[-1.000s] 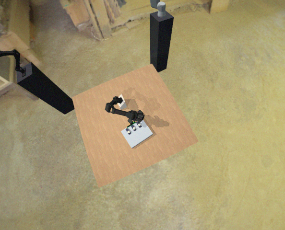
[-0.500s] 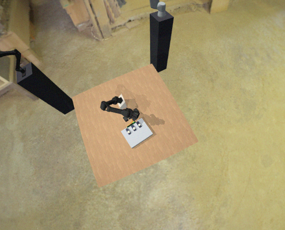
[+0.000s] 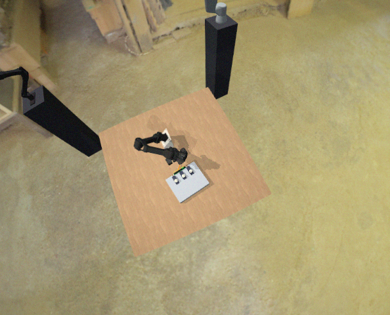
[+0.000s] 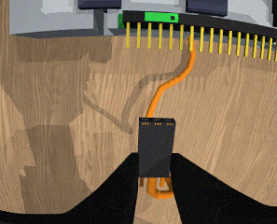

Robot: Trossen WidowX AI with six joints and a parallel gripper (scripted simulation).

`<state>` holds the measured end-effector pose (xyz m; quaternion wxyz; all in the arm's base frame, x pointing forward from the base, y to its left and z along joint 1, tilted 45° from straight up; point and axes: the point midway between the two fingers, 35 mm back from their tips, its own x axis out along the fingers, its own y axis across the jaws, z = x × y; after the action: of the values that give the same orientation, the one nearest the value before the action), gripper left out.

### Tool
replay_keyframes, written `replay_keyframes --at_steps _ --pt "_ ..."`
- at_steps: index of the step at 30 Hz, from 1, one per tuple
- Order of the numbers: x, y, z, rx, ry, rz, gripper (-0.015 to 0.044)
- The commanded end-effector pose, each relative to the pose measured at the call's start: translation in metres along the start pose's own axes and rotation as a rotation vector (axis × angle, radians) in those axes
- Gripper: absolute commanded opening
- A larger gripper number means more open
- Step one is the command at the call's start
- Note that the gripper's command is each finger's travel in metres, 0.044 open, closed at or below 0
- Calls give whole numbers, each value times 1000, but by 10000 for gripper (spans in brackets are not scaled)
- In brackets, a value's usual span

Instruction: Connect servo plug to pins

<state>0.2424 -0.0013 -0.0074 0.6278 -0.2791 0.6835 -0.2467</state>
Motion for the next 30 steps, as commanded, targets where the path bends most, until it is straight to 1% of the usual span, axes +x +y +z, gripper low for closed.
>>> replay_keyframes --at_steps 1,8,18,30 --pt "20 -2 -4 -6 9 -9 0" --pt "23 -2 -1 -6 9 -9 0" --pt "20 1 32 -4 7 -9 0" --pt "22 -2 37 -4 7 -9 0"
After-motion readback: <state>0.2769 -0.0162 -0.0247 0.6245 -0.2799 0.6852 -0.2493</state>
